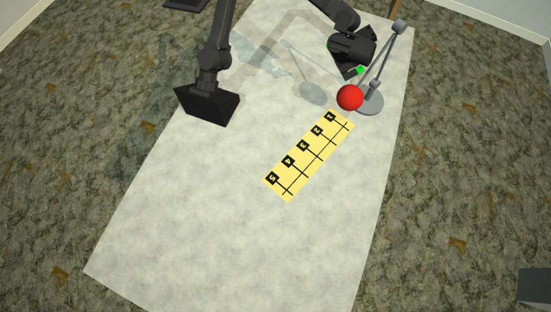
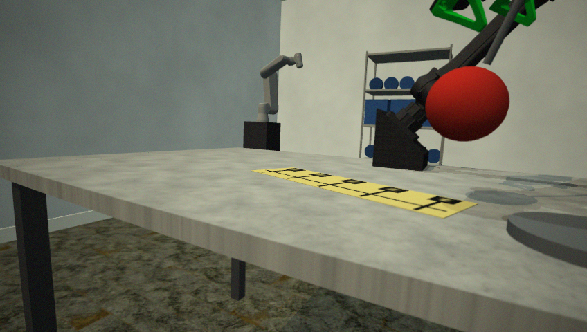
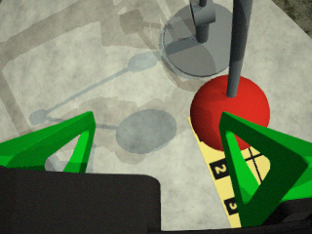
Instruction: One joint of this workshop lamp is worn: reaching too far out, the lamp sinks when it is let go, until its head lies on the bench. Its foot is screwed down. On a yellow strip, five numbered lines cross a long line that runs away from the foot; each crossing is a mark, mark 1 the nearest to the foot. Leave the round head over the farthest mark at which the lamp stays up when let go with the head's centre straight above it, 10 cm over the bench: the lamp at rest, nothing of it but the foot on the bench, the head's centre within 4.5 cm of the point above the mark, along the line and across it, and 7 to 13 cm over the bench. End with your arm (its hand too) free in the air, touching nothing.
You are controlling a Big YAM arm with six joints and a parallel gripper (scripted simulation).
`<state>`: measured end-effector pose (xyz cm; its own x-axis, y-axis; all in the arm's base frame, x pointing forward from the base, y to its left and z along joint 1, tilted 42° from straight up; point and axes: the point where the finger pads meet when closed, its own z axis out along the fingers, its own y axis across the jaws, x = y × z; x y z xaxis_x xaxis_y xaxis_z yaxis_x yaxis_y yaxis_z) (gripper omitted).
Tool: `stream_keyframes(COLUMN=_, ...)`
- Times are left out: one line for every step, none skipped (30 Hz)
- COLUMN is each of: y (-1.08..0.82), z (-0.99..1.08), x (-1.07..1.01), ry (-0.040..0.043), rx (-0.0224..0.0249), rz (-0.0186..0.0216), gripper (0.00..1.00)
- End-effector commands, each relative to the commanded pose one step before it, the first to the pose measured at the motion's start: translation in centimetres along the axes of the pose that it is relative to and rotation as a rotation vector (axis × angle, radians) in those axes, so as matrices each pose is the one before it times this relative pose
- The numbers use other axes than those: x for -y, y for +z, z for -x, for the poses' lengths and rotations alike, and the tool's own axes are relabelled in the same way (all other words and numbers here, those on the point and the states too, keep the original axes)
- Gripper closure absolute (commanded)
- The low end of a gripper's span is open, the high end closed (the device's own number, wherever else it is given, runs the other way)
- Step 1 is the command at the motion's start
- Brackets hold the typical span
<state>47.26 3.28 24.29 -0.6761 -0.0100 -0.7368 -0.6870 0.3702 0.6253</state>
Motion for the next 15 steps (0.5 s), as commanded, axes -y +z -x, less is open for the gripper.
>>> stream_keyframes(y=-0.590, z=0.624, x=0.089, ry=0.04660, rx=0.00860, rz=0.00177, gripper=0.00)
stream_keyframes(y=0.009, z=-0.042, x=0.005, ry=0.00286, rx=-0.00037, rz=0.00049, gripper=0.00)
stream_keyframes(y=0.009, z=-0.042, x=0.005, ry=0.00286, rx=-0.00037, rz=0.00049, gripper=0.00)
stream_keyframes(y=0.009, z=-0.042, x=0.005, ry=0.00286, rx=-0.00037, rz=0.00049, gripper=0.00)
stream_keyframes(y=0.009, z=-0.042, x=0.005, ry=0.00286, rx=-0.00037, rz=0.00049, gripper=0.00)
stream_keyframes(y=0.009, z=-0.042, x=0.005, ry=0.00286, rx=-0.00037, rz=0.00049, gripper=0.00)
stream_keyframes(y=0.009, z=-0.042, x=0.005, ry=0.00286, rx=-0.00037, rz=0.00049, gripper=0.00)
stream_keyframes(y=0.009, z=-0.042, x=0.006, ry=0.00286, rx=-0.00037, rz=0.00049, gripper=0.00)
stream_keyframes(y=0.000, z=0.000, x=0.000, ry=0.00000, rx=0.00000, rz=0.00000, gripper=0.00)
stream_keyframes(y=0.000, z=0.000, x=0.000, ry=0.00000, rx=0.00000, rz=0.00000, gripper=0.00)
stream_keyframes(y=-0.154, z=0.003, x=0.091, ry=-0.00489, rx=-0.00012, rz=-0.00062, gripper=0.00)
stream_keyframes(y=-0.154, z=0.002, x=0.091, ry=-0.00489, rx=-0.00012, rz=-0.00062, gripper=0.00)
stream_keyframes(y=-0.154, z=0.002, x=0.091, ry=-0.00489, rx=-0.00012, rz=-0.00062, gripper=0.00)
stream_keyframes(y=-0.154, z=0.001, x=0.091, ry=-0.00489, rx=-0.00012, rz=-0.00062, gripper=0.00)
stream_keyframes(y=-0.154, z=0.001, x=0.091, ry=-0.00489, rx=-0.00012, rz=-0.00062, gripper=0.00)
